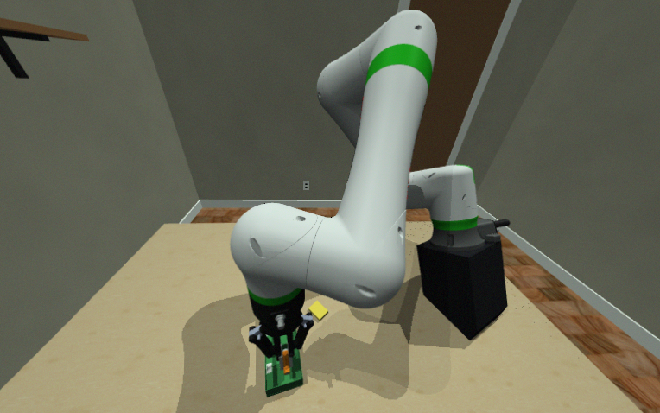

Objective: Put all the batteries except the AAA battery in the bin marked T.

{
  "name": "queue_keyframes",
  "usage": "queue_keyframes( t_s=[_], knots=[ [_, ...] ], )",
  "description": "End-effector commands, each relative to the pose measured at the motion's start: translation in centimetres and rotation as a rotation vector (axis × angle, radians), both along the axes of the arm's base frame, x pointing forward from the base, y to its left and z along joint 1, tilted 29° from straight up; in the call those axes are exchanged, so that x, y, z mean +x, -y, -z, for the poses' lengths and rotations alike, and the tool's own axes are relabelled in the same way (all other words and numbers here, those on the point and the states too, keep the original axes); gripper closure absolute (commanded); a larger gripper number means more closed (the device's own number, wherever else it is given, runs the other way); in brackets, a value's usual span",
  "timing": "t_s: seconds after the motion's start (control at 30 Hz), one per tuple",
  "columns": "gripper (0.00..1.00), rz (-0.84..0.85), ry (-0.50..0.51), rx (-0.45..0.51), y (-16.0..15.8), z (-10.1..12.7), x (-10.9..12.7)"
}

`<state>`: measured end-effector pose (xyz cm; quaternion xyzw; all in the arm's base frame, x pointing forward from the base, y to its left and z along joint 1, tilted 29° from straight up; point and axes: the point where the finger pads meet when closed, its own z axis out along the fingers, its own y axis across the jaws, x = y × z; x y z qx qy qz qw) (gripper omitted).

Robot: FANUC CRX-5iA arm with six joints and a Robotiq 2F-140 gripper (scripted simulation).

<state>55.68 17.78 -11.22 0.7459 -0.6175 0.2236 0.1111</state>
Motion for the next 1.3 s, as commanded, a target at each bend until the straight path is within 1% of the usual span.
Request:
queue_keyframes(
  t_s=[0.0, 0.33, 0.7, 0.73, 1.27],
  knots=[
    [0.95, 0.0, 0.0, 0.0, 0.1, 0.3, 0.1],
    [0.95, 0.0, 0.0, 0.0, 1.0, 2.0, 0.5],
    [0.95, 0.0, 0.0, 0.0, 1.0, 2.0, 0.4],
    [0.83, 0.0, 0.0, 0.0, 1.0, 2.0, 0.4],
    [0.83, 0.0, 0.0, 0.0, 1.0, 2.0, 0.4]
  ],
)
